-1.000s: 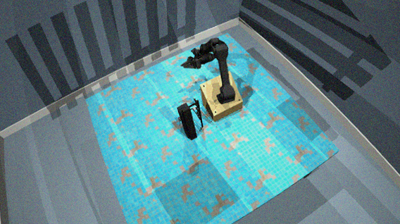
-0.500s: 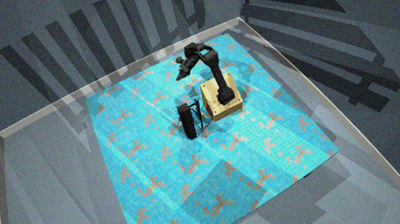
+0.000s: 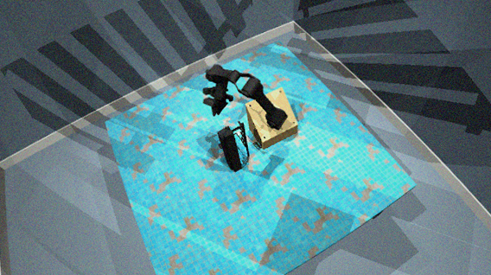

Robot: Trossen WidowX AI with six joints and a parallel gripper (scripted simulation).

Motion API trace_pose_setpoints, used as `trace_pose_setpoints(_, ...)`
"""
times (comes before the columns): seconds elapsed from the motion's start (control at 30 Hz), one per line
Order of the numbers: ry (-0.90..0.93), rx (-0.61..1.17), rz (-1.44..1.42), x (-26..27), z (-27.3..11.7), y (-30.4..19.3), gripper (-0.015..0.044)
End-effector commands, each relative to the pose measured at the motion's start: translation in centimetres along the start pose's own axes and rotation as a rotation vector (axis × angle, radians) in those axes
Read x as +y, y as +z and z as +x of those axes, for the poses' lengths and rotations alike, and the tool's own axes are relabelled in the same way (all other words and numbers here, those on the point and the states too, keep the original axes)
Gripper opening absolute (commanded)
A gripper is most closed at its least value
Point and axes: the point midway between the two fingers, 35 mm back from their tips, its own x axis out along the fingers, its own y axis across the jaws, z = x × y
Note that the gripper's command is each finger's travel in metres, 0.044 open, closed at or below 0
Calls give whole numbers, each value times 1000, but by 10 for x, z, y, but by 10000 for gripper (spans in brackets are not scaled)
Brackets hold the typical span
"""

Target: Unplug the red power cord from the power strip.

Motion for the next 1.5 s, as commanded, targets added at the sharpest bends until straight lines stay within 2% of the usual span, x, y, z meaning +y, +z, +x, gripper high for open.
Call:
trace_pose_setpoints(0.0,-411,-10,281,26,48,-28,160)
trace_pose_setpoints(0.3,-614,-174,454,47,73,-45,160)
trace_pose_setpoints(0.93,-614,-174,454,47,73,-45,160)
trace_pose_setpoints(1.47,-614,-173,455,56,81,-67,160)
